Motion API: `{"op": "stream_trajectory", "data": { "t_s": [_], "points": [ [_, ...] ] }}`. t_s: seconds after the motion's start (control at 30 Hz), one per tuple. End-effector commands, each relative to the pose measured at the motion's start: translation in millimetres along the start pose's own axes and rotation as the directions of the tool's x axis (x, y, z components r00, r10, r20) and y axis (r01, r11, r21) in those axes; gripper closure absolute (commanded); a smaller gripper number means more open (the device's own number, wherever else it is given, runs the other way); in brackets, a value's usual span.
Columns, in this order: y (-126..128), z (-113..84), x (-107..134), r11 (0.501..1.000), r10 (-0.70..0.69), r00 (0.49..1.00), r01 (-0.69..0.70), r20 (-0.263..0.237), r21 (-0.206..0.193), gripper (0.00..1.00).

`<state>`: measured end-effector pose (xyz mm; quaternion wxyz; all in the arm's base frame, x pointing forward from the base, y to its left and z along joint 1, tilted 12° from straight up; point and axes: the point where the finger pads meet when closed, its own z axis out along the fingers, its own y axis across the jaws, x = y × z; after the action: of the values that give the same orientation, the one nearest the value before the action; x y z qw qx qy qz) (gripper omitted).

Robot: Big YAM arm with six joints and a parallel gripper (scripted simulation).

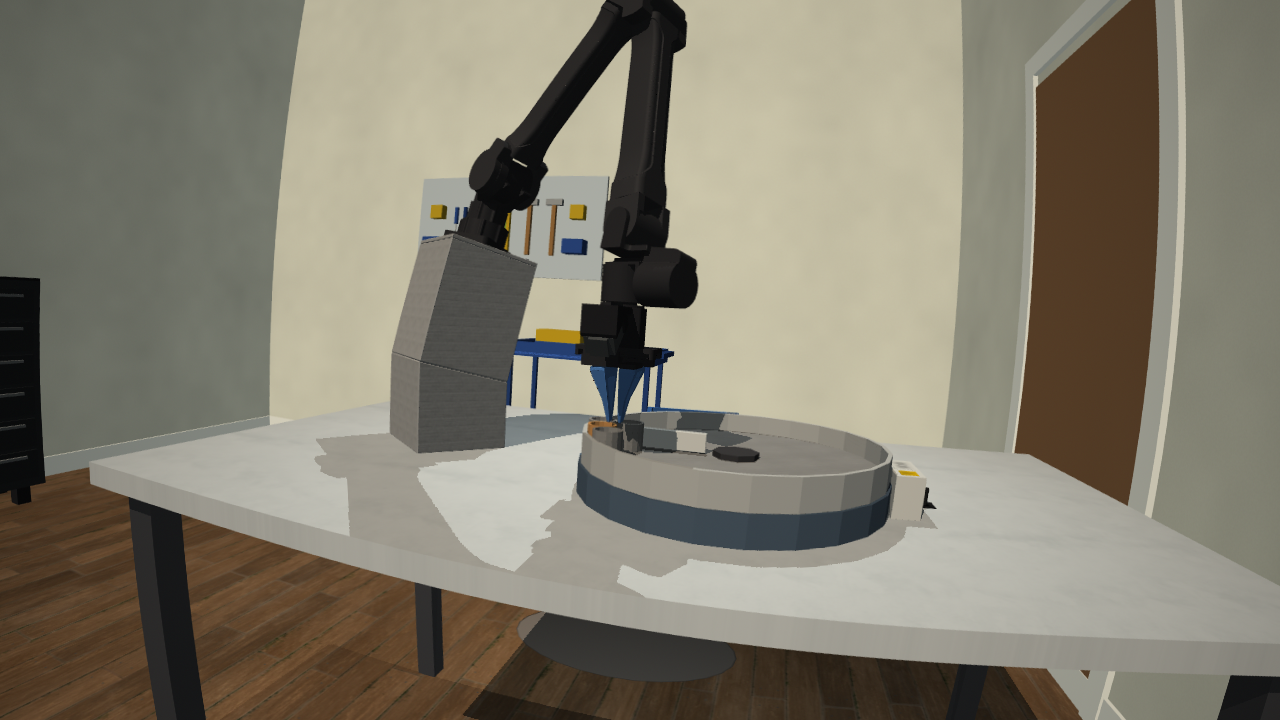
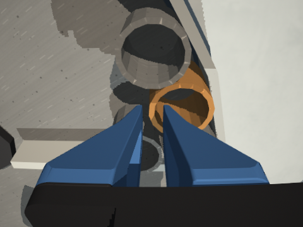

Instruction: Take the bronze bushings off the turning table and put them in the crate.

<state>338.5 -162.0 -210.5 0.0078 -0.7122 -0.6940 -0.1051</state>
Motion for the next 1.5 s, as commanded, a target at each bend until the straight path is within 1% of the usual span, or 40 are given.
{"op": "stream_trajectory", "data": {
  "t_s": [0.0,0.97,1.1,1.3,1.47],
  "points": [
    [-3.6,0.3,-2.3,1.0,0.002,1.0,-0.002,0.002,-0.005,0.88],
    [-3.8,0.5,-2.2,1.0,0.002,1.0,-0.002,0.002,-0.005,0.88],
    [-4.7,6.1,0.6,1.0,0.002,1.0,-0.002,-0.001,0.0,0.88],
    [5.5,16.0,0.5,1.0,-0.003,1.0,0.003,0.005,-0.013,0.88],
    [-0.6,17.4,-4.0,1.0,0.011,1.0,-0.011,0.006,-0.01,0.88]
  ]
}}
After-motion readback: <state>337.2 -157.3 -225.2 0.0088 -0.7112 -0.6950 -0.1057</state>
